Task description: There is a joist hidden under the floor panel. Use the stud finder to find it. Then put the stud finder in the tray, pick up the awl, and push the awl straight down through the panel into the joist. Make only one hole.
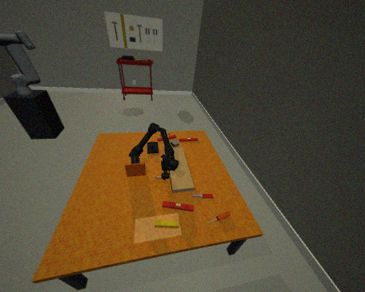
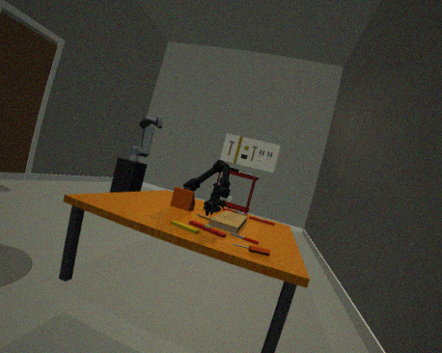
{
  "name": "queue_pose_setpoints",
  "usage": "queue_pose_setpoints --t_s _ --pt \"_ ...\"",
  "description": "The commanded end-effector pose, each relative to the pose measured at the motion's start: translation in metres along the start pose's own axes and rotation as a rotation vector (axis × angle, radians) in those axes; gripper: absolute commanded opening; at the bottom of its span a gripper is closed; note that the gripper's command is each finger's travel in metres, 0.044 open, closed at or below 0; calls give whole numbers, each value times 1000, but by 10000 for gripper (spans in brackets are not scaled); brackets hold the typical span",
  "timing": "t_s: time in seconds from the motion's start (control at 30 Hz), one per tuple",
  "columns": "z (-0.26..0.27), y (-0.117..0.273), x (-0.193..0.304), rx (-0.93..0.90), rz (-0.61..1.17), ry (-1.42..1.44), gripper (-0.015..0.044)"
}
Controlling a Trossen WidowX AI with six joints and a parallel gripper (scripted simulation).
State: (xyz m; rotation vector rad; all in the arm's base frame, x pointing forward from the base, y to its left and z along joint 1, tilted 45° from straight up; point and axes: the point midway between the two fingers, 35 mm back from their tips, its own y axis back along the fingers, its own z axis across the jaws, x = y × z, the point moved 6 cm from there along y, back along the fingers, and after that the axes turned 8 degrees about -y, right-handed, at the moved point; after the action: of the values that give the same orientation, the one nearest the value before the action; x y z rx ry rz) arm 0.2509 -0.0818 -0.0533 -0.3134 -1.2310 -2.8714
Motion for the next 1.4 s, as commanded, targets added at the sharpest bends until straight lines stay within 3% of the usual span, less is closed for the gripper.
queue_pose_setpoints --t_s 0.0,0.43,0.9,1.17,1.37 --pt "0 -6 0 -5 0 -4 440" --pt "1 -25 0 -7 1 -4 440" --pt "1 -25 0 -7 1 -4 72" --pt "1 -21 -1 -6 0 -4 0" --pt "-2 14 -3 0 -2 -5 0"
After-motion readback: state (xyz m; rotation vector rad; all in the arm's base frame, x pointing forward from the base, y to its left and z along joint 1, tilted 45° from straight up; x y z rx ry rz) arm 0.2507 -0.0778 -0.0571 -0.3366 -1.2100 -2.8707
